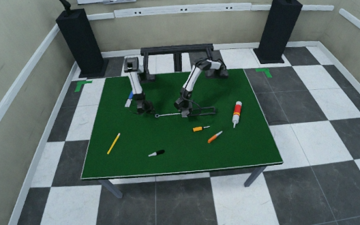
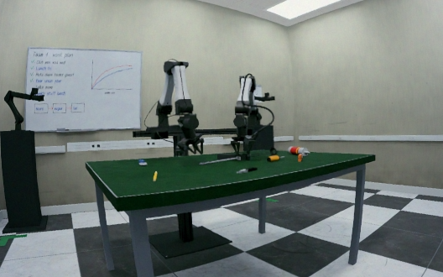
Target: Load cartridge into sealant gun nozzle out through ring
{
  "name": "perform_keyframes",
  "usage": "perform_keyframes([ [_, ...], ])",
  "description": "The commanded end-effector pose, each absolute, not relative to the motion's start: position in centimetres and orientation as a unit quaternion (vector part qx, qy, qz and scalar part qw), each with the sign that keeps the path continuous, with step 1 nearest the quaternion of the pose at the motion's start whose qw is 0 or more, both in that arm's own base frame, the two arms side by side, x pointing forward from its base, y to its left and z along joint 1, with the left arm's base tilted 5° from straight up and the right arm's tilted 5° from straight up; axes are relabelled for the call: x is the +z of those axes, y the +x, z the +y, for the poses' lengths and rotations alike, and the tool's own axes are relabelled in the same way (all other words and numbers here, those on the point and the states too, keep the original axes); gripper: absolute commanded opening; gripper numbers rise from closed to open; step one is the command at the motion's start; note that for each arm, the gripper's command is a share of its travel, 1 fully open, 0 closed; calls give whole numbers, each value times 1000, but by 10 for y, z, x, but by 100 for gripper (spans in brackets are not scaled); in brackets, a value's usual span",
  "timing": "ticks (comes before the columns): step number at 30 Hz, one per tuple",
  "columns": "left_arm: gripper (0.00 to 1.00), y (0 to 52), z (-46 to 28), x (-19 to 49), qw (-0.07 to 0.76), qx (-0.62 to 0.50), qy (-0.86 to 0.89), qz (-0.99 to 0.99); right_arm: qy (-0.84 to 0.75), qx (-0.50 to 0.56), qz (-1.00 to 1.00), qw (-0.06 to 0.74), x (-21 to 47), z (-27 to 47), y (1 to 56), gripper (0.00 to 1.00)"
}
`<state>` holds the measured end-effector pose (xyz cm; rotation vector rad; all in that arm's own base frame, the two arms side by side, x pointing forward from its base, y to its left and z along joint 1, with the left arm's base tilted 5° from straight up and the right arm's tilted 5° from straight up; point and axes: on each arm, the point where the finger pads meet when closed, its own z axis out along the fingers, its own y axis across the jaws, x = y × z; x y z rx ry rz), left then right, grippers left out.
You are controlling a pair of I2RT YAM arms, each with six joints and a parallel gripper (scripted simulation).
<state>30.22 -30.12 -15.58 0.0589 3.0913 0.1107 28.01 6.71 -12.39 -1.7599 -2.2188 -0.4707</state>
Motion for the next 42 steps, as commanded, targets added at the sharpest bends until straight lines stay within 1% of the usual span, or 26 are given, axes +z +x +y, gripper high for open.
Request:
perform_keyframes([
  [1,76,303,-310,-128,35,27,22,999,-607,-160,-766,140,-129,68,280,51],
  [5,76,313,-322,-101,50,11,20,998,-607,-160,-766,140,-129,68,280,51],
  [7,76,315,-317,-111,49,12,15,999,-607,-160,-766,140,-129,68,280,51],
  [12,76,302,-302,-142,33,30,17,999,-607,-160,-766,140,-129,68,280,51],
  [18,76,307,-307,-135,38,24,16,999,-607,-160,-766,140,-129,68,280,51],
  [19,99,308,-310,-129,40,21,17,999,-607,-160,-766,140,-129,68,280,51],
  [27,99,305,-305,-136,31,31,16,999,-607,-160,-766,140,-129,68,280,51],
  [33,99,311,-293,-117,43,25,-3,999,-607,-160,-766,140,-129,68,280,51],
  [38,99,309,-308,-111,40,15,4,999,-607,-160,-766,140,-129,68,280,51],
  [42,99,310,-302,-125,31,27,2,999,-607,-160,-766,140,-129,68,280,51],
])
